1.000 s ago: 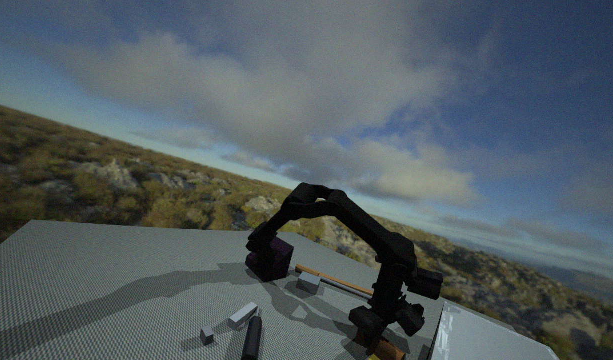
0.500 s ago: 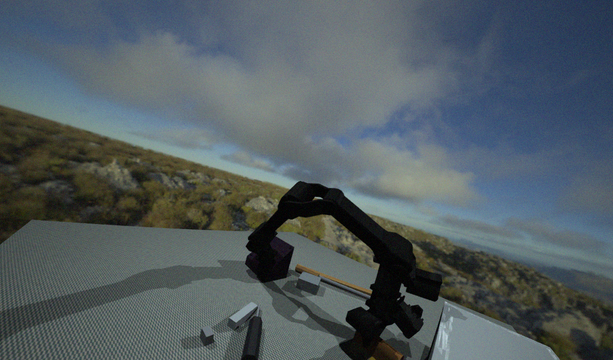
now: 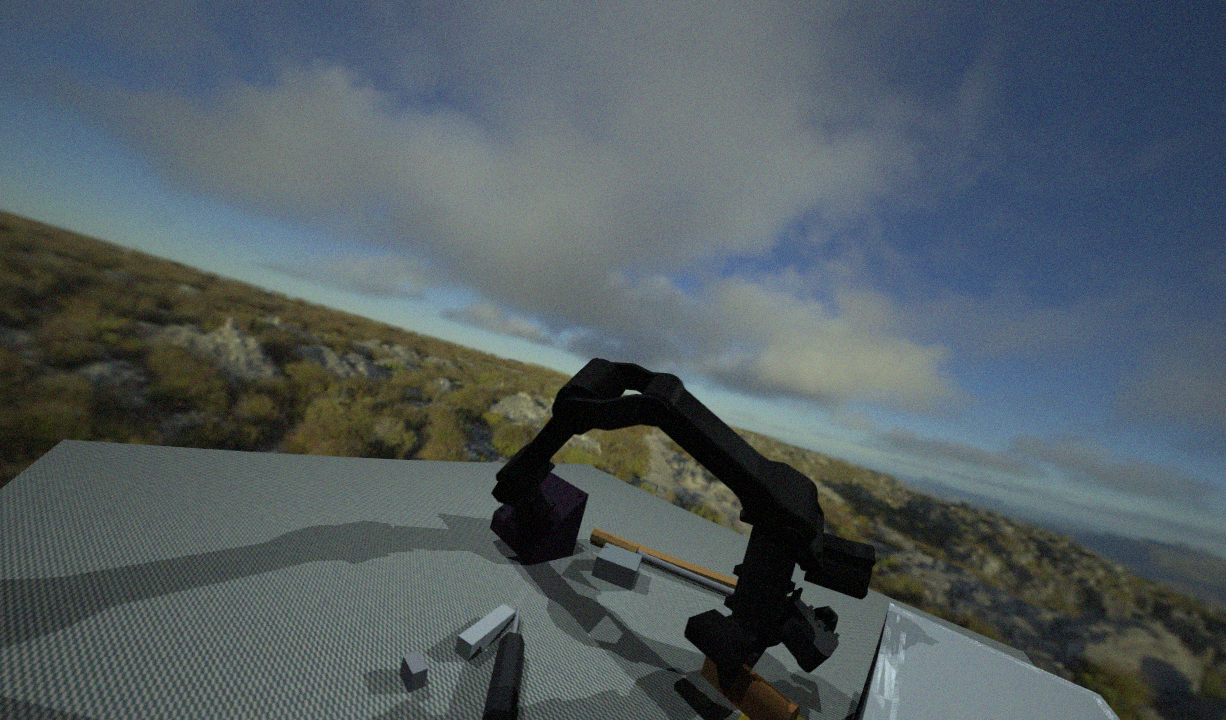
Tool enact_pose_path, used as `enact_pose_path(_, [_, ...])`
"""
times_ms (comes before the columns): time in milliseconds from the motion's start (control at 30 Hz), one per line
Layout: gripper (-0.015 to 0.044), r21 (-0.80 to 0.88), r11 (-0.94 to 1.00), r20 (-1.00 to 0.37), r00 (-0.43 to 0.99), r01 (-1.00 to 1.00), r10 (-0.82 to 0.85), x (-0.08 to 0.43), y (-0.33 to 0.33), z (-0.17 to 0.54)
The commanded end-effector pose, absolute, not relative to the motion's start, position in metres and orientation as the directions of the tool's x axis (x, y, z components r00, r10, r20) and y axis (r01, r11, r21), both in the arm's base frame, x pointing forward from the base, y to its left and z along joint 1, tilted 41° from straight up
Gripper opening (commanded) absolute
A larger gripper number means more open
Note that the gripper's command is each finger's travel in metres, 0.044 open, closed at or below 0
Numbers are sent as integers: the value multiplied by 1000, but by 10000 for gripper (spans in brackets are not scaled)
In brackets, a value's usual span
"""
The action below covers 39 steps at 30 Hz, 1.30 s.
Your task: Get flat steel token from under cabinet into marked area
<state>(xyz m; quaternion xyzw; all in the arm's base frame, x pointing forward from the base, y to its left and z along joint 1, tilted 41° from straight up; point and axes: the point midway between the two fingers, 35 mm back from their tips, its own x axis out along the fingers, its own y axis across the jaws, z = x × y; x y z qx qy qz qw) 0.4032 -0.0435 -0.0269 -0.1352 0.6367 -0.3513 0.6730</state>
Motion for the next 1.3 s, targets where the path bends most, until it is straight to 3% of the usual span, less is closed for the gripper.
enact_pose_path(0, [0,-629,716,-762,-60,303,-645,397,-42,-29])
enact_pose_path(1267, [0,-629,716,-763,-62,301,-644,362,-32,-35])
